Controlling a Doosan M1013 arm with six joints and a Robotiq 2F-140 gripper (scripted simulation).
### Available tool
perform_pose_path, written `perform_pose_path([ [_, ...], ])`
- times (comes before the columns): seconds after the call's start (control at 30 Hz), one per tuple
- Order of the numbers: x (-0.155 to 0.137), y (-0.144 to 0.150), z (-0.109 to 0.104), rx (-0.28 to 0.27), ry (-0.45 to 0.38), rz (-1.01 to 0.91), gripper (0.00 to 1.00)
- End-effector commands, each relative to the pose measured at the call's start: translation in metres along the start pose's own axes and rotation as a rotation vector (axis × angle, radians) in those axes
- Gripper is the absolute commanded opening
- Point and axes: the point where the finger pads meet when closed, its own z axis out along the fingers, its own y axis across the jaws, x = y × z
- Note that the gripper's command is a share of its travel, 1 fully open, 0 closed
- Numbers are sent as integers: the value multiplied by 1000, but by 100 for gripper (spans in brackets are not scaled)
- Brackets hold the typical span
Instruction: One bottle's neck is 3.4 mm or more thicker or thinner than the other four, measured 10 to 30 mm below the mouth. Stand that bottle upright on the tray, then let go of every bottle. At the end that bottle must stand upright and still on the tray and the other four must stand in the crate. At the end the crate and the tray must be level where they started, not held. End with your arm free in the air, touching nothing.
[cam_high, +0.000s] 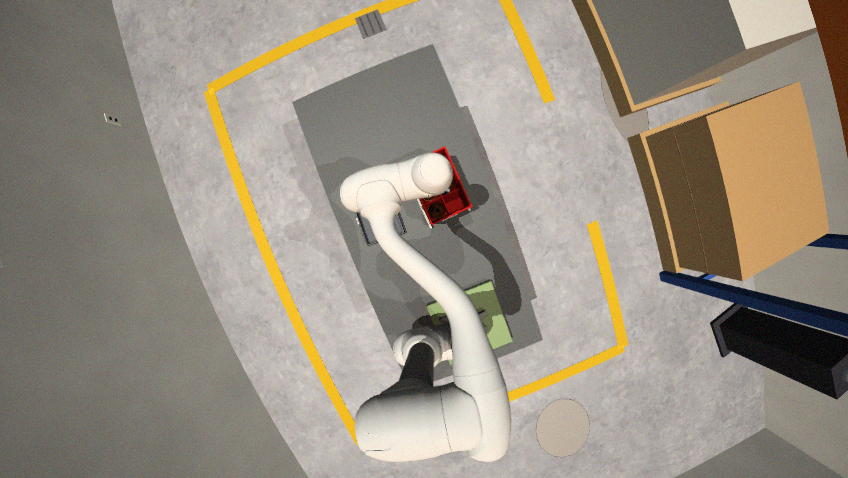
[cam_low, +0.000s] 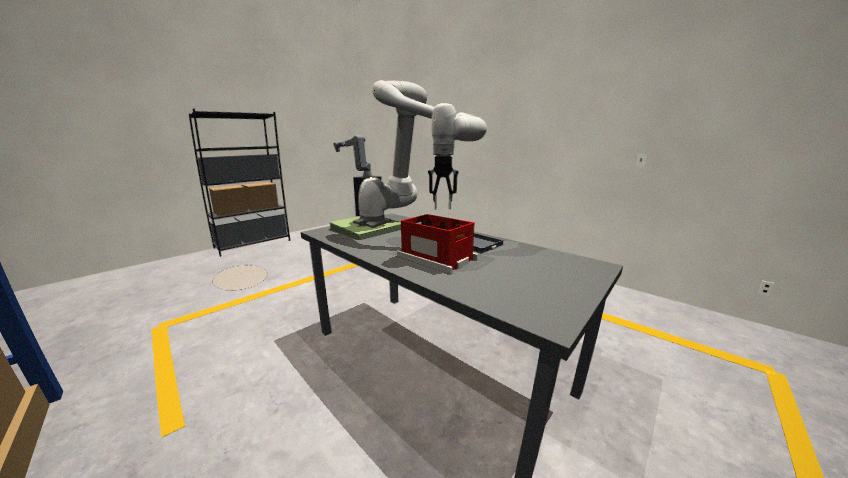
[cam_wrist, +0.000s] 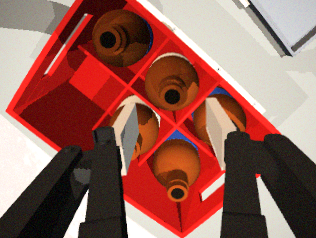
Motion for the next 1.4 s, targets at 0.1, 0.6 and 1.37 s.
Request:
perform_pose_path([
  [0.1, 1, 1, -2, -3, -8, 1, 38],
  [0.6, 1, 1, -2, -3, -8, 1, 38],
  [1.37, 0, 1, 14, -3, -7, 1, 38],
])
